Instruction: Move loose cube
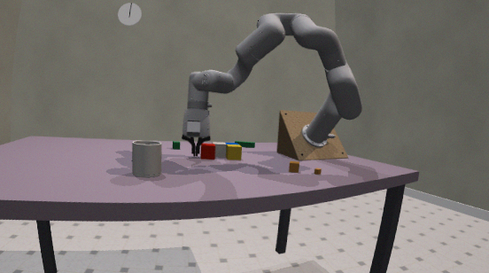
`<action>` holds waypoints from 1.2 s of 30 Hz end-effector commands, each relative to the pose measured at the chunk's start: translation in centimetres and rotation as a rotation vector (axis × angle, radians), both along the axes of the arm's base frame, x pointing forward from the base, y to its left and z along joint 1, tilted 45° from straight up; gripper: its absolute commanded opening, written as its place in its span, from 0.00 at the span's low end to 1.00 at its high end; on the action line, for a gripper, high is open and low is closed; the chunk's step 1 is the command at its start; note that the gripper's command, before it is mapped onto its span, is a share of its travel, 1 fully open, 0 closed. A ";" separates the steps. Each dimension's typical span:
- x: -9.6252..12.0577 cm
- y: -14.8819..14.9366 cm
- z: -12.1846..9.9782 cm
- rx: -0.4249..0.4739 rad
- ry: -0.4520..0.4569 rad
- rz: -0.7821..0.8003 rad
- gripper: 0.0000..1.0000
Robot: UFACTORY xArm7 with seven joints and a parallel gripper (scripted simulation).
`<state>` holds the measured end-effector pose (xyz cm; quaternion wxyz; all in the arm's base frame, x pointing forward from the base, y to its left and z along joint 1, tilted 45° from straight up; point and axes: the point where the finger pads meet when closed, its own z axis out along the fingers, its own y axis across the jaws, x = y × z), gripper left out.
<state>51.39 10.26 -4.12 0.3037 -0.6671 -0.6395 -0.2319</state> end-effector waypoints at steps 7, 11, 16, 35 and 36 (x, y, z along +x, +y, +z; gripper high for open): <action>0.0 -0.2 0.1 -0.002 -0.003 -0.004 0.00; -0.2 -0.2 0.1 -0.002 -0.003 -0.004 0.00; -0.3 -0.2 0.1 -0.002 -0.003 -0.004 0.00; -1.1 -0.2 0.2 -0.002 -0.003 -0.004 0.00; -1.1 -0.2 0.2 -0.002 -0.003 -0.004 0.00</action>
